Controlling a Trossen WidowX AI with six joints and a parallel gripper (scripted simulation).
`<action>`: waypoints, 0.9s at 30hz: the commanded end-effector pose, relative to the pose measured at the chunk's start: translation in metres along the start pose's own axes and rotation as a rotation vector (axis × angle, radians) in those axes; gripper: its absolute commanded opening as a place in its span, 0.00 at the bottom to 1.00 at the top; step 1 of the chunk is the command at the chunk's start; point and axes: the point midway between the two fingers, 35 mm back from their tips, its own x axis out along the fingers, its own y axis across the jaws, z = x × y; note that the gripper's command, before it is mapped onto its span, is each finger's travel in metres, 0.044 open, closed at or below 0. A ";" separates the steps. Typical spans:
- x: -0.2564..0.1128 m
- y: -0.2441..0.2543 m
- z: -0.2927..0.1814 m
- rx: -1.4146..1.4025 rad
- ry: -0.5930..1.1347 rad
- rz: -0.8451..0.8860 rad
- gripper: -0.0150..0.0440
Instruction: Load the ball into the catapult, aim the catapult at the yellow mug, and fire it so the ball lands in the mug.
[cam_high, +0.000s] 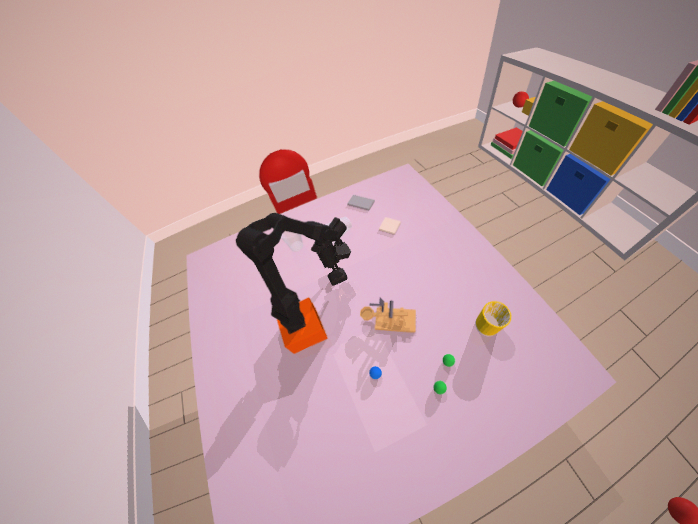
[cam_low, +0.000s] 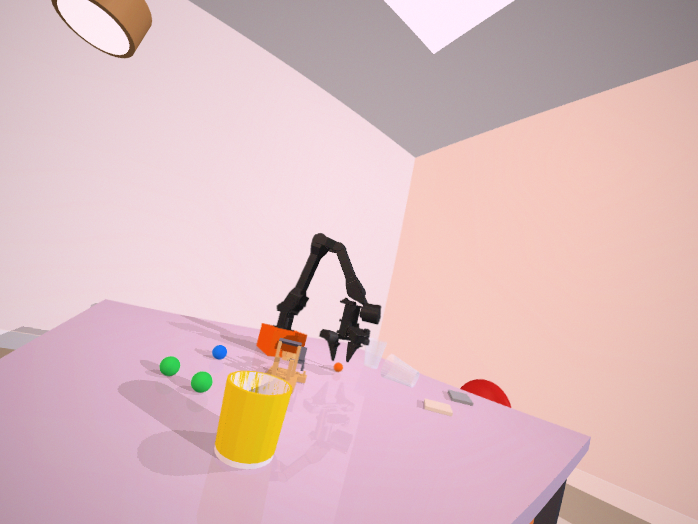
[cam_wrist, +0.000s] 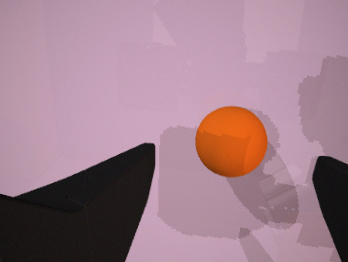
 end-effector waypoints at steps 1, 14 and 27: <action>0.007 0.000 -0.001 0.004 0.005 -0.001 0.76; 0.028 -0.001 -0.002 0.004 0.005 -0.001 0.76; 0.029 -0.001 -0.002 0.004 0.005 -0.001 0.47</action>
